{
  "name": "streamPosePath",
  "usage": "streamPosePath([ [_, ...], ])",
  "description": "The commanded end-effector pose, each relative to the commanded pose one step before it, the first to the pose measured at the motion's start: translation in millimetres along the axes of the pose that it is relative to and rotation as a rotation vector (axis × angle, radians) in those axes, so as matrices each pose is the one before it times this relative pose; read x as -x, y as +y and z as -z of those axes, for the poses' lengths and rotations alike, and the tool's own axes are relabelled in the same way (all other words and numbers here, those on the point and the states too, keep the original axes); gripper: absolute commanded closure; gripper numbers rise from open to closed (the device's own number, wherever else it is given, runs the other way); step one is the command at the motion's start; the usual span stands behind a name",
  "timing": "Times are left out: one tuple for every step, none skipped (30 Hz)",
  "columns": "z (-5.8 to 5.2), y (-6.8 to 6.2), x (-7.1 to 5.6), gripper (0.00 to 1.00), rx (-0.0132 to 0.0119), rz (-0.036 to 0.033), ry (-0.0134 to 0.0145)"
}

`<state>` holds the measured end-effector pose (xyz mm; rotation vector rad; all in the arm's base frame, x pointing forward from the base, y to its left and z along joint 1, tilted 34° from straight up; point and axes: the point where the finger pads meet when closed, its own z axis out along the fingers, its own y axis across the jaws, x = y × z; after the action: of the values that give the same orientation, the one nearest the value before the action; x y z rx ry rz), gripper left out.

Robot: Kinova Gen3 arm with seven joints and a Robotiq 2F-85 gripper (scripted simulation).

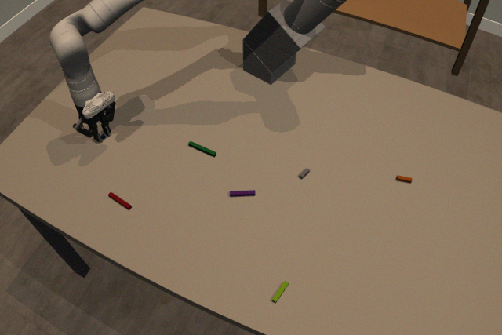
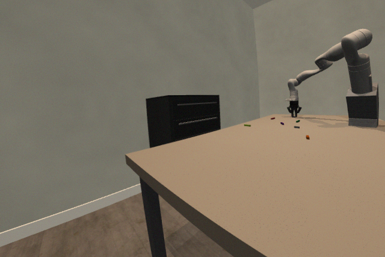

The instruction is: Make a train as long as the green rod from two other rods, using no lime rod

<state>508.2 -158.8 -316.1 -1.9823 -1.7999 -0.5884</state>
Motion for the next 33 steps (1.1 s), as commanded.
streamPosePath([
  [1.57,0.87,0.63,0.76,0.00207,-0.00017,-0.00138],
  [0.00,0.00,0.00,0.76,0.00000,0.00000,0.00000],
  [0.00,0.00,0.00,0.76,0.00000,0.00000,0.00000],
  [0.00,0.00,0.00,0.76,0.00000,0.00000,0.00000],
  [0.03,0.00,0.00,0.76,0.00000,0.00000,0.00000],
  [0.21,0.00,0.00,0.76,0.00000,0.00000,0.00000],
  [0.54,0.00,0.00,0.76,0.00000,0.00000,0.00000],
  [0.97,0.00,0.00,0.76,0.00000,0.00000,0.00000],
  [1.49,0.00,0.00,0.76,0.00000,0.00000,0.00000],
  [2.05,-0.01,0.00,0.76,0.00000,0.00000,-0.00001],
  [2.63,0.01,0.00,0.76,0.00000,0.00000,0.00001],
  [3.22,0.00,0.00,0.76,0.00000,0.00000,0.00000],
  [3.78,0.00,0.00,0.76,0.00000,0.00000,-0.00001],
  [4.30,0.00,0.00,0.76,0.00000,0.00000,0.00000],
  [4.76,0.00,0.00,0.76,0.00000,0.00000,0.00000],
  [5.16,0.00,0.00,0.76,0.00000,0.00000,0.00000],
  [5.47,0.00,0.00,0.76,0.00000,0.00000,0.00000],
  [5.68,0.00,0.00,0.76,0.00000,0.00000,0.00000],
  [0.00,0.00,0.00,0.76,0.00000,0.00000,0.00000],
  [0.00,0.00,0.00,0.76,0.00000,0.00000,0.00000],
  [5.79,0.00,0.00,0.76,0.00000,0.00000,0.00000],
  [5.72,0.00,0.00,0.76,0.00000,0.00000,0.00000],
  [5.54,0.00,0.00,0.76,0.00000,0.00000,0.00000],
  [5.28,0.00,0.00,0.76,0.00000,0.00000,0.00000],
  [4.93,0.00,0.00,0.76,0.00000,0.00000,0.00000],
  [4.52,0.00,0.00,0.76,0.00000,0.00000,0.00000],
  [4.05,0.00,0.00,0.76,0.00000,0.00000,0.00000],
  [3.54,0.00,0.00,0.76,0.00000,0.00000,0.00000],
  [3.00,-0.01,0.00,0.76,0.00000,0.00000,0.00000],
  [2.46,-0.01,0.00,0.76,-0.00001,0.00000,-0.00001],
  [1.89,0.00,0.00,0.76,0.00000,0.00000,0.00000],
  [1.37,0.00,0.00,0.76,0.00000,0.00000,0.00000],
  [0.90,0.00,0.00,0.76,0.00000,0.00000,0.00000],
])
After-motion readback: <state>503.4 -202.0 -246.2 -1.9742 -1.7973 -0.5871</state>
